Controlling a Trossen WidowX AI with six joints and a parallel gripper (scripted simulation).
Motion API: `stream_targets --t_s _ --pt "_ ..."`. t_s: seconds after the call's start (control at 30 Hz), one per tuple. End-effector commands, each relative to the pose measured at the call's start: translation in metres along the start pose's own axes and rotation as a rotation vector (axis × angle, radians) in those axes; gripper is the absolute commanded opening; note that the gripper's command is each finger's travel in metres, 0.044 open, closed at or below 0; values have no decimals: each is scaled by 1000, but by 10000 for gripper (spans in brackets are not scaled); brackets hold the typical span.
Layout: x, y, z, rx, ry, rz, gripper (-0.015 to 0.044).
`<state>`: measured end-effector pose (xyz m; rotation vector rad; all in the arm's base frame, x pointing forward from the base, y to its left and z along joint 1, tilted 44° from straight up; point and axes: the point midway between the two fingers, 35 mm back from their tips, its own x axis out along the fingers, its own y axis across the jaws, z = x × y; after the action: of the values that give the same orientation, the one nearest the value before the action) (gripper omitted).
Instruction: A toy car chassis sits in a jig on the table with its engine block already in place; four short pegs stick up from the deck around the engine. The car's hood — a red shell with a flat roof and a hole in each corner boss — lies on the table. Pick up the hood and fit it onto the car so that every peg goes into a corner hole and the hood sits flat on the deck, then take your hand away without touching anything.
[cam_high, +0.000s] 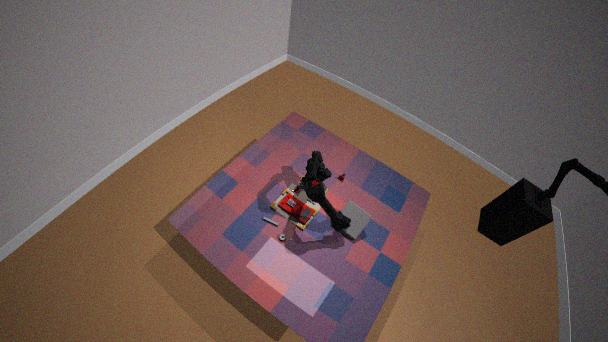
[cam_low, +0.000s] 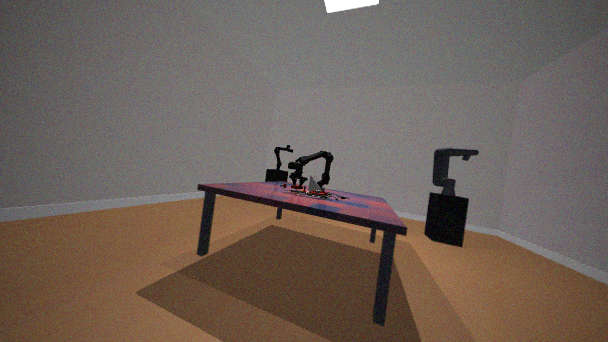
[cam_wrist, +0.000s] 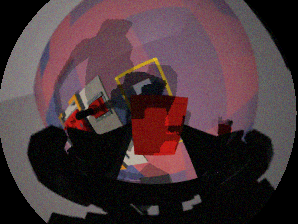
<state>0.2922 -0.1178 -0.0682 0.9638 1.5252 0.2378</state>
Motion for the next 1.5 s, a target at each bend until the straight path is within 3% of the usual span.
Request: stream_targets --t_s 0.0,0.57,0.77,1.47 --pt "-15 -1 2 -7 -7 -7 0" --pt "-70 -1 2 -6 -7 -9 0" --pt "-72 0 2 -2 -7 -3 0" --pt "-78 122 -16 -251 -14 -18 0"
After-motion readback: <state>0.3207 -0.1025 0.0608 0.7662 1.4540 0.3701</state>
